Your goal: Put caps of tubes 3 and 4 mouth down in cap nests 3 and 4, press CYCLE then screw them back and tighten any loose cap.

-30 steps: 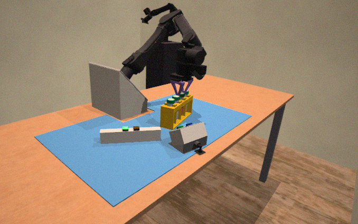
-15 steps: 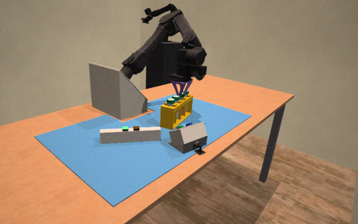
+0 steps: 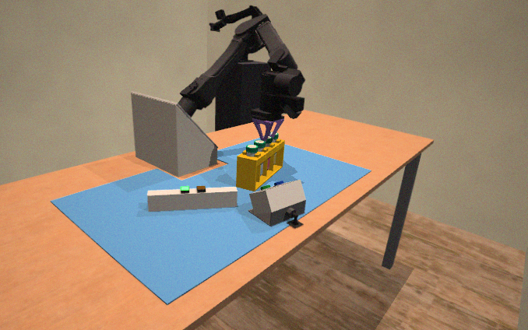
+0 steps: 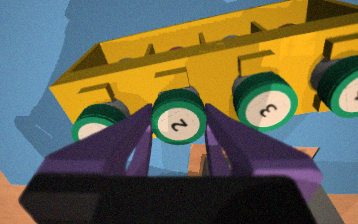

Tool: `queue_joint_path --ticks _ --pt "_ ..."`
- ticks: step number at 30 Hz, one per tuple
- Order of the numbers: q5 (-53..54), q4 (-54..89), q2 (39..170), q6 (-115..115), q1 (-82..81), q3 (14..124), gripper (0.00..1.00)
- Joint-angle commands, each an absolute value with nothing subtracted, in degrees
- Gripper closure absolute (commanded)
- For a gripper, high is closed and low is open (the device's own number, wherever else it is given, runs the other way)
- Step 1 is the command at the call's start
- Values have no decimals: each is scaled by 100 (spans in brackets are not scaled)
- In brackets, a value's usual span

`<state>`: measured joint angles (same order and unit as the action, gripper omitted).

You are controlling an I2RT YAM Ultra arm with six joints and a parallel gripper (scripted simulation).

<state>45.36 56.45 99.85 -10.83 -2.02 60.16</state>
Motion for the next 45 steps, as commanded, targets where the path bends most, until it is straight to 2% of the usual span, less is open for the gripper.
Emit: queue_joint_path --ticks 1,22,45 --pt "4537 5637 9969 -611 -173 6028 100" --pt "4537 5638 9969 1501 -172 6028 100" --pt "4537 5638 9969 1501 -173 6028 100"
